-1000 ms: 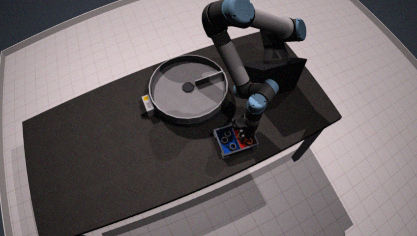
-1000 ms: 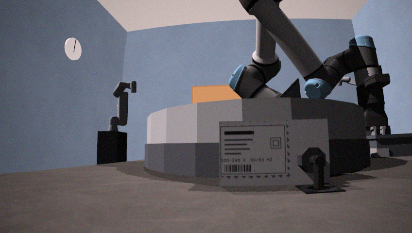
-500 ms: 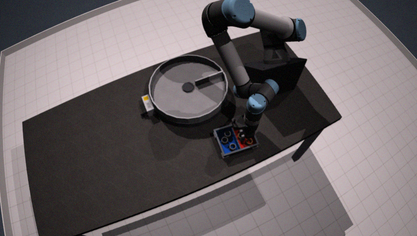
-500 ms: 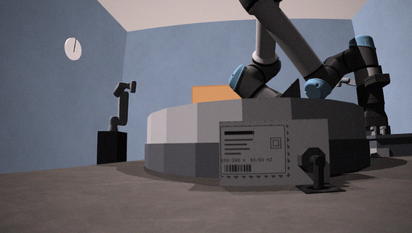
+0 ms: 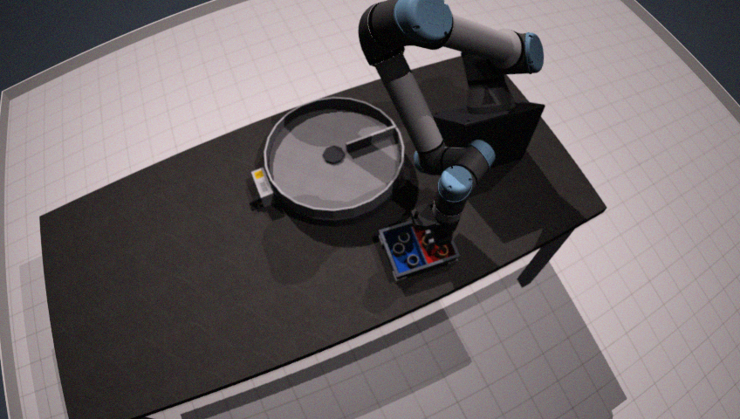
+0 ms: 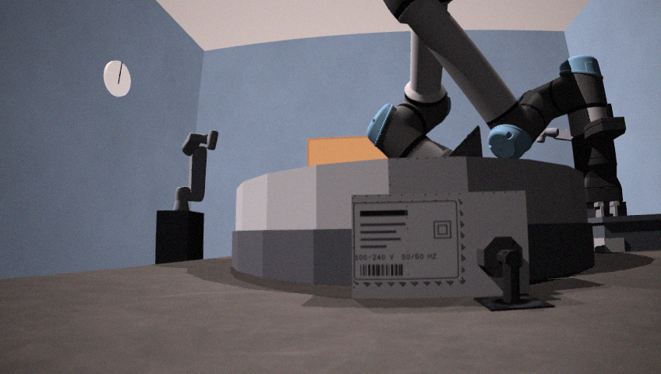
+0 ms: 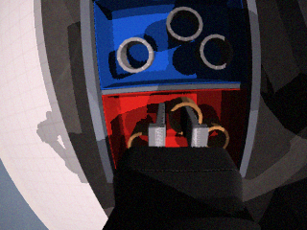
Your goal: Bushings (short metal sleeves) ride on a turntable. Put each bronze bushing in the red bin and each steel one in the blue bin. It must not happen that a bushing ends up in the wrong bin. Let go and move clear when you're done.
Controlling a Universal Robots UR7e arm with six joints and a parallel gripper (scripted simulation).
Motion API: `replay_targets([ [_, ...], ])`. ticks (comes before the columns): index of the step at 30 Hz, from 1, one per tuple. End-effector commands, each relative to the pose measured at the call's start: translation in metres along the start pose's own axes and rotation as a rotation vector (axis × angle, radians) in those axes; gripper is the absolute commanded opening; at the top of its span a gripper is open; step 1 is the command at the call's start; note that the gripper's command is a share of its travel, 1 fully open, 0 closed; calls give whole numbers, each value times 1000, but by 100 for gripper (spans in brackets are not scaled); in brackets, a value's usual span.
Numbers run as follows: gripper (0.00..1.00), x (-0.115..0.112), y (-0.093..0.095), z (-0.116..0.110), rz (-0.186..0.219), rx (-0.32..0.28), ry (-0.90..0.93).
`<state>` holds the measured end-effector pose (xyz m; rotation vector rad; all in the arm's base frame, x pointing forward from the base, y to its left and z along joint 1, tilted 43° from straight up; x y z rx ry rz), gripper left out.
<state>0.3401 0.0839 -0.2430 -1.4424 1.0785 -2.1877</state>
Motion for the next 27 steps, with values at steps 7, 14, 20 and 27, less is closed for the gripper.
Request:
replay_targets([
  [7, 42, 0, -3, 0, 1, 1, 0],
  [14, 42, 0, -6, 0, 1, 1, 0],
  [20, 42, 0, -7, 0, 1, 1, 0],
  [27, 42, 0, -9, 0, 1, 1, 0],
])
Point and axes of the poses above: the point where the finger pads meet when closed, its own y axis out along the fingers, its own x axis across the jaws, z = x × y, the point moved 9 cm from there along -y, back along the fingers, and after that the axes turned 13 degrees about y, right-handed, at the moved point
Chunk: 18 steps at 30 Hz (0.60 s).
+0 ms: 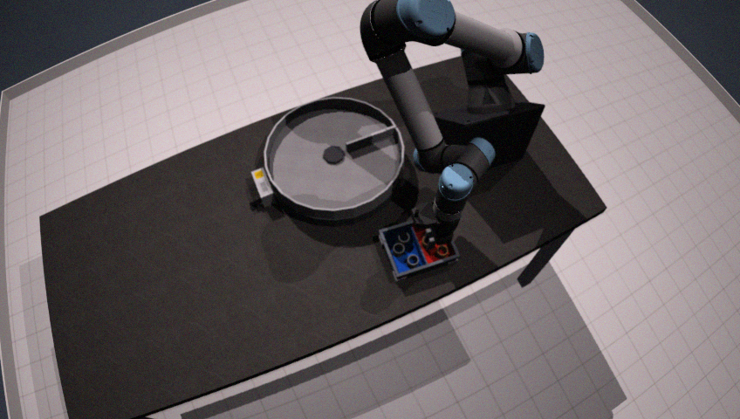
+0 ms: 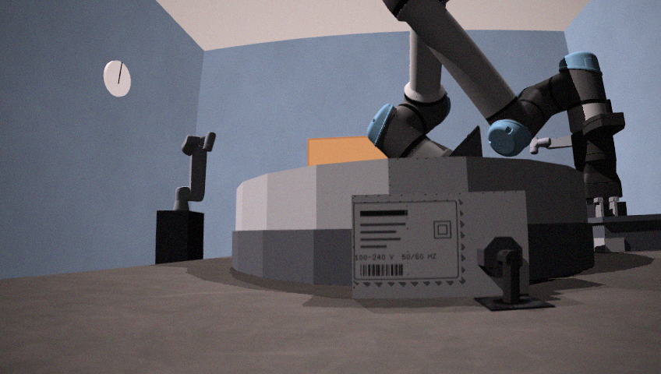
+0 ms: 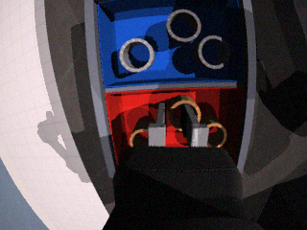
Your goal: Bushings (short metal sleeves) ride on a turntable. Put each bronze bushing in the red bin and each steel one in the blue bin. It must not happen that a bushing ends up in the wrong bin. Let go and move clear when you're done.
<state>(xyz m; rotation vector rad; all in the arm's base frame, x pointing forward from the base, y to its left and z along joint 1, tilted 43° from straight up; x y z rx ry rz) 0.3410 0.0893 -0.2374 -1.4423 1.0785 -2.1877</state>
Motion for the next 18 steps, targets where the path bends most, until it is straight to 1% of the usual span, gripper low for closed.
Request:
replay_targets([
  [1, 42, 0, -1, 0, 1, 1, 0],
  [18, 42, 0, -7, 0, 1, 1, 0],
])
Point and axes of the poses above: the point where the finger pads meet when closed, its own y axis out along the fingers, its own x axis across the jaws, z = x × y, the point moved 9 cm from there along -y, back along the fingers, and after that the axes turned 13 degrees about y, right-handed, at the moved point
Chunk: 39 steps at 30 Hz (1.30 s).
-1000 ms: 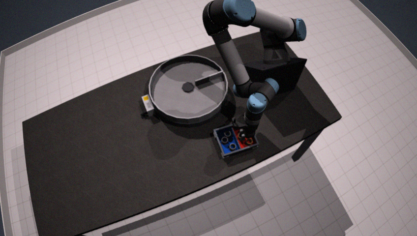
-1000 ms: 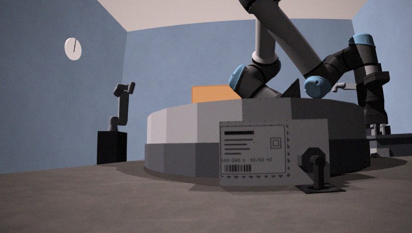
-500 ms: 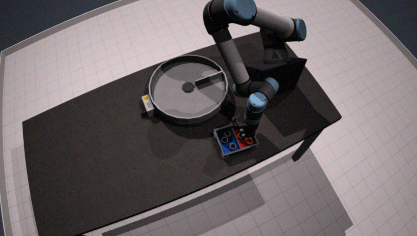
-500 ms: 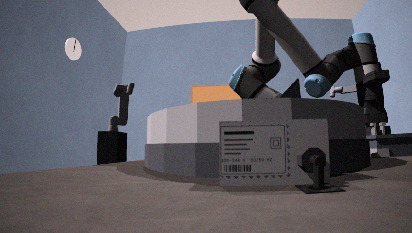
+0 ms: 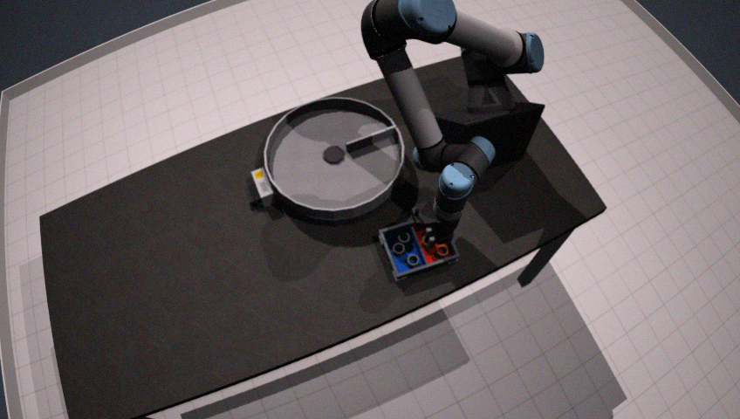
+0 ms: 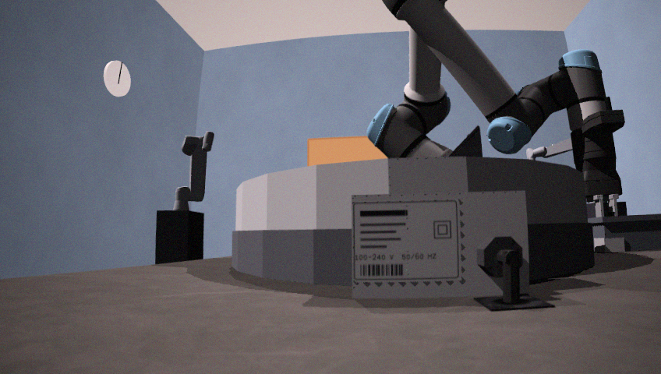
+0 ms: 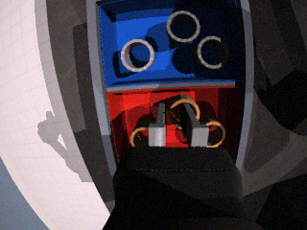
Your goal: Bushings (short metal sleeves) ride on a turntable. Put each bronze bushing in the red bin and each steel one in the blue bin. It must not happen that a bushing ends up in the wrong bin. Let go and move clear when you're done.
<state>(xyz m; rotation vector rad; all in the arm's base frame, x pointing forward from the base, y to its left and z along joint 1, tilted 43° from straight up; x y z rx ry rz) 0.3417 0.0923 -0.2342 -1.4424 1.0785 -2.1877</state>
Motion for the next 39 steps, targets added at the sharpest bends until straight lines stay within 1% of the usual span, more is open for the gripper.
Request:
replay_targets([
  [1, 42, 0, -3, 0, 1, 1, 0],
  [10, 42, 0, -3, 0, 1, 1, 0],
  [39, 42, 0, -12, 0, 1, 1, 0],
])
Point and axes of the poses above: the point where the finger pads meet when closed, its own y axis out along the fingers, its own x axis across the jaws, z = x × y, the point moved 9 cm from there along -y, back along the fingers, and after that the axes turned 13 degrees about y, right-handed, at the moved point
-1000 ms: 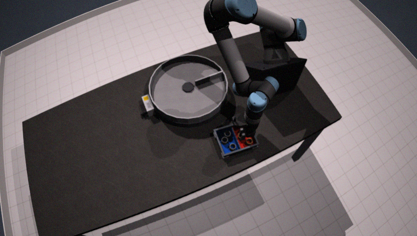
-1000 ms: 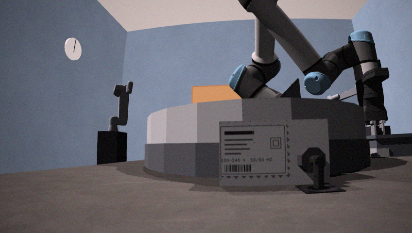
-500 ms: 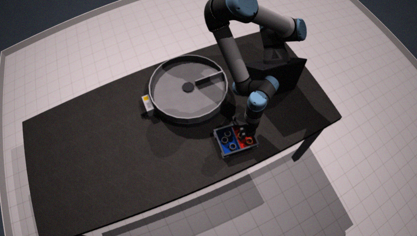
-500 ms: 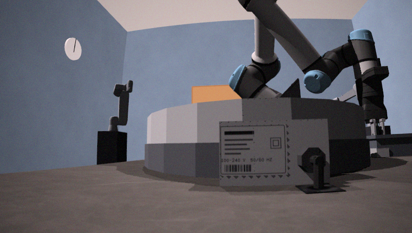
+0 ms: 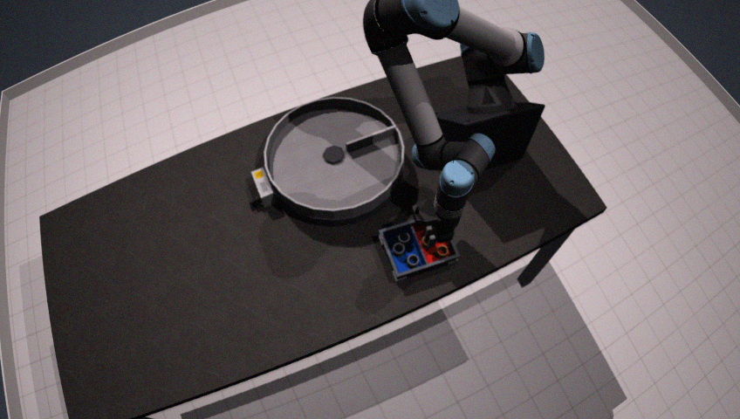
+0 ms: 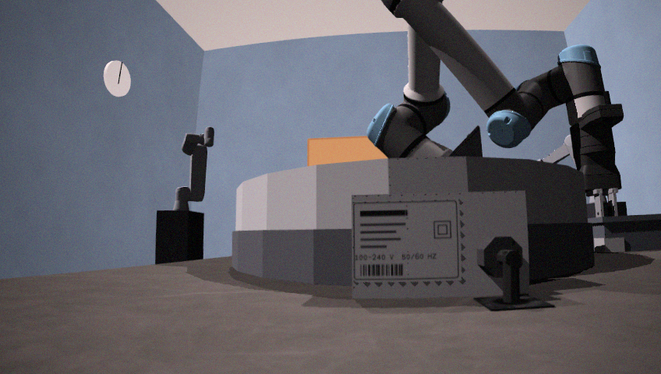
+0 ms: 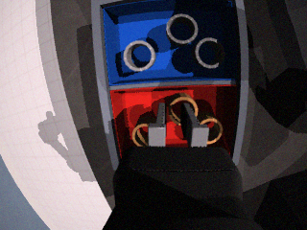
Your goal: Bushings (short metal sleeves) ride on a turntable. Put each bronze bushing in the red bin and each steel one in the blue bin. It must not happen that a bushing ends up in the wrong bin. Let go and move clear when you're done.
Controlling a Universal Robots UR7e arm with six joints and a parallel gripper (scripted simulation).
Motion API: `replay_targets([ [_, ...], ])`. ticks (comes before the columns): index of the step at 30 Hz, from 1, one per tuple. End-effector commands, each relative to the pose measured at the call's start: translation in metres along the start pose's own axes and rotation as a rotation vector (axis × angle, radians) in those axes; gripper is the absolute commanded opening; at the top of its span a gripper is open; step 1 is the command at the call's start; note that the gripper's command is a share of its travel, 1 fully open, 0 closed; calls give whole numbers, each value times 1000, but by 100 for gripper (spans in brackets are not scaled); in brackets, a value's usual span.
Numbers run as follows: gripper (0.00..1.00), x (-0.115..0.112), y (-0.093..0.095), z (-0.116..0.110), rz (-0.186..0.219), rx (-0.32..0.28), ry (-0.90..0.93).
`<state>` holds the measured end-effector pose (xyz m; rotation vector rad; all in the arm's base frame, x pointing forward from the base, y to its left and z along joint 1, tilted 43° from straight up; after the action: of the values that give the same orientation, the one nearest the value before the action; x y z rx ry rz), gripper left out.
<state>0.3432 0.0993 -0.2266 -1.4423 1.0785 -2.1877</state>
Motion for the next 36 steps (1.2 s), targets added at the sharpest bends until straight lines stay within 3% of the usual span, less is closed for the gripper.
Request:
replay_targets([
  [1, 42, 0, -2, 0, 1, 1, 0],
  [13, 42, 0, -4, 0, 1, 1, 0],
  [18, 42, 0, -56, 0, 1, 1, 0],
  [24, 42, 0, -57, 0, 1, 1, 0],
  [28, 42, 0, -99, 0, 1, 1, 0],
  [30, 42, 0, -110, 0, 1, 1, 0],
  [36, 42, 0, -110, 0, 1, 1, 0],
])
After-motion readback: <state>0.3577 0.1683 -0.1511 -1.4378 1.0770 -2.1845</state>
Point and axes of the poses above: the point where the finger pads meet when closed, its own y axis out along the fingers, its own x axis across the jaws, z = x × y, the point moved 9 cm from there along -y, back along the fingers, and after that the axes turned 13 degrees about y, right-handed, at the moved point
